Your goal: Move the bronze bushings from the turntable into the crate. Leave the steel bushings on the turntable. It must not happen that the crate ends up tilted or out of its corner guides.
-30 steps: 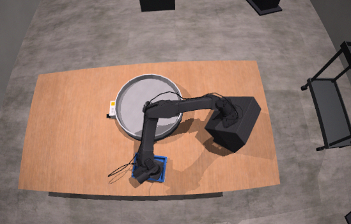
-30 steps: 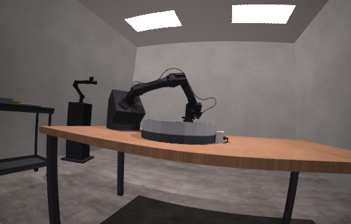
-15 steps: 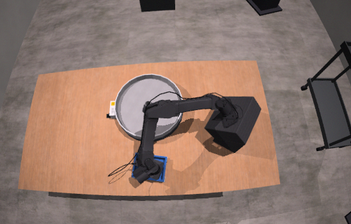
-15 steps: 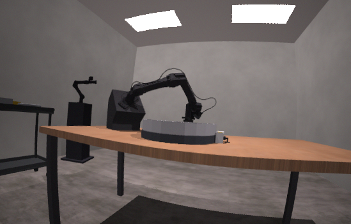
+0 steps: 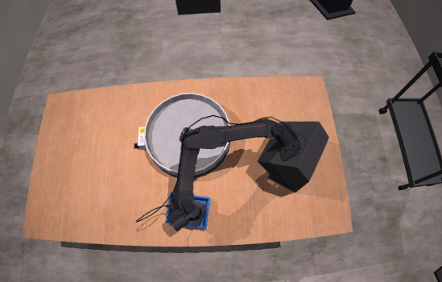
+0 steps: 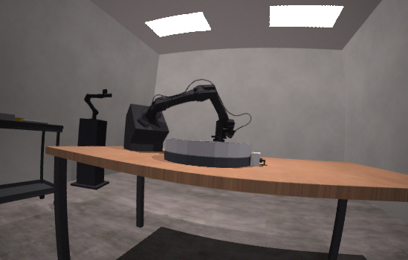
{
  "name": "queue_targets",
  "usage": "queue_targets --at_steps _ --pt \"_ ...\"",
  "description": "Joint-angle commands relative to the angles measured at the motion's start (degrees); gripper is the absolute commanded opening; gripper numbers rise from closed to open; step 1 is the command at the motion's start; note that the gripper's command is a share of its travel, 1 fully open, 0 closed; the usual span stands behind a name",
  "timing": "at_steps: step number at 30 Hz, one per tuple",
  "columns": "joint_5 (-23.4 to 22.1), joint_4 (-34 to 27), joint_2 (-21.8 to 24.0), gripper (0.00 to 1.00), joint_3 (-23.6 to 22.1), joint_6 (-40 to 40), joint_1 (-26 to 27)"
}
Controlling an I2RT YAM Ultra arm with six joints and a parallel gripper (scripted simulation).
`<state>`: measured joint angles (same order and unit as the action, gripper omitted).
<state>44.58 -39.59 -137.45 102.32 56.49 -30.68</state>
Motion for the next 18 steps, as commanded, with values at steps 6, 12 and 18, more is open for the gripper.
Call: queue_targets --at_steps 6,12,18 --pt "-0.09 0.49 0.41 0.0 2.05 -0.3 -1.53" --pt "-0.09 0.49 0.41 0.0 2.05 -0.3 -1.53" --pt "-0.08 0.49 0.41 0.14 2.05 -0.29 -1.53"
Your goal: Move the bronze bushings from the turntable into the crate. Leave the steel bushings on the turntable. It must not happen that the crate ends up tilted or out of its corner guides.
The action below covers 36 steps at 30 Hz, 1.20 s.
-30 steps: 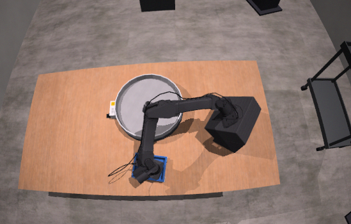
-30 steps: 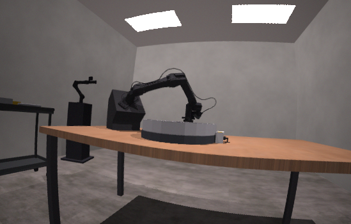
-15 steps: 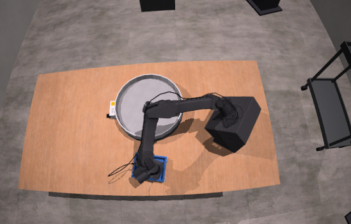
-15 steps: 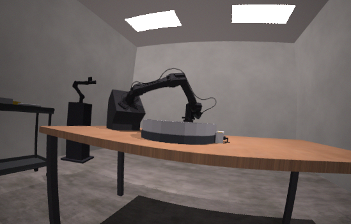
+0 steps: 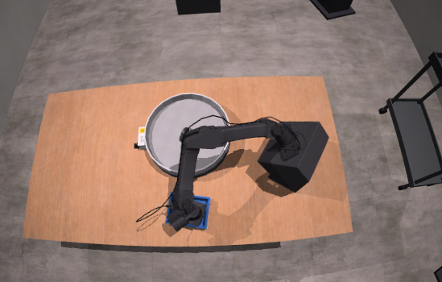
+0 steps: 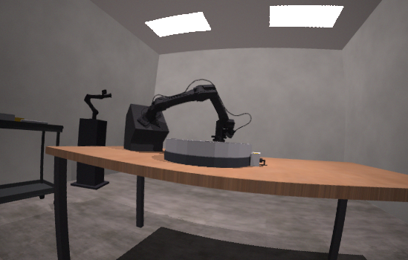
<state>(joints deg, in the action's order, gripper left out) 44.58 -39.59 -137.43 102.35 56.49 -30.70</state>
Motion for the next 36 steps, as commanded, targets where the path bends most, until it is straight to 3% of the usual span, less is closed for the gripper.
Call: queue_targets --at_steps 1,36 --pt "-0.08 0.49 0.39 0.14 2.03 -0.28 -1.51" --pt "0.06 -0.76 1.07 0.14 2.15 0.19 -1.59"
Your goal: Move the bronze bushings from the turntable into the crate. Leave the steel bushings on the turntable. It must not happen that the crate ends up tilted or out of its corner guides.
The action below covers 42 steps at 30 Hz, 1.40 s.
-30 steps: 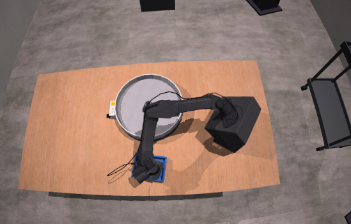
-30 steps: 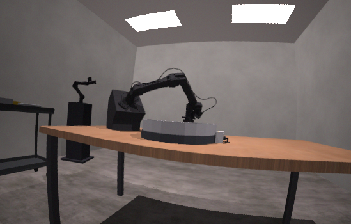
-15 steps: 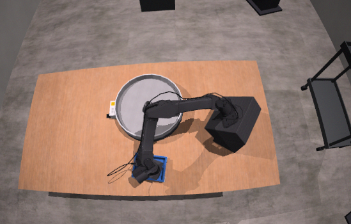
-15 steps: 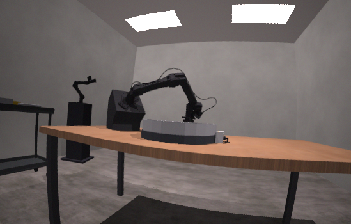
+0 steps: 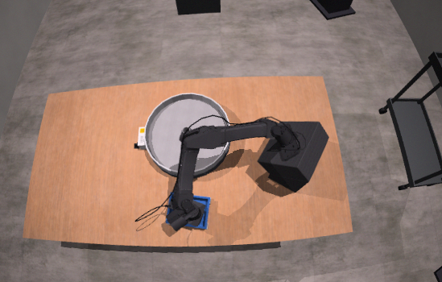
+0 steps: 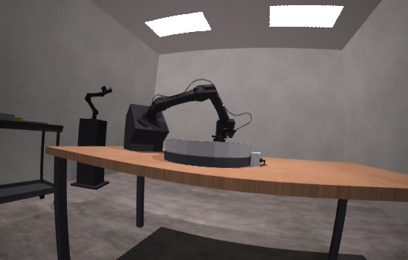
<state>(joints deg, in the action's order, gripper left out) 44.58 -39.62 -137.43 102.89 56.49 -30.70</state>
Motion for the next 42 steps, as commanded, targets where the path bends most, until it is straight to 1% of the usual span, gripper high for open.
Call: queue_targets --at_steps 1,9,14,21,24,25,27,28,32,42 --pt "0.14 -0.91 1.73 0.14 1.59 0.57 -1.68" --pt "0.81 -3.6 3.08 0.14 1.82 2.28 -2.99" --pt "1.22 -7.5 4.75 0.14 2.48 4.66 -4.86" --pt "1.86 -14.06 6.41 0.14 4.81 8.37 -7.68" --pt "1.92 -14.9 6.54 0.14 5.2 8.84 -8.01" --pt "2.07 -16.12 4.55 0.14 5.81 9.46 -8.41" --pt "2.14 -17.37 4.84 0.14 6.42 10.15 -8.87" --pt "2.14 -17.9 5.67 0.14 6.71 10.45 -9.03" --pt "2.14 -19.17 6.51 0.14 7.38 11.18 -9.41" --pt "2.15 -19.63 6.5 0.14 7.66 11.45 -9.5"
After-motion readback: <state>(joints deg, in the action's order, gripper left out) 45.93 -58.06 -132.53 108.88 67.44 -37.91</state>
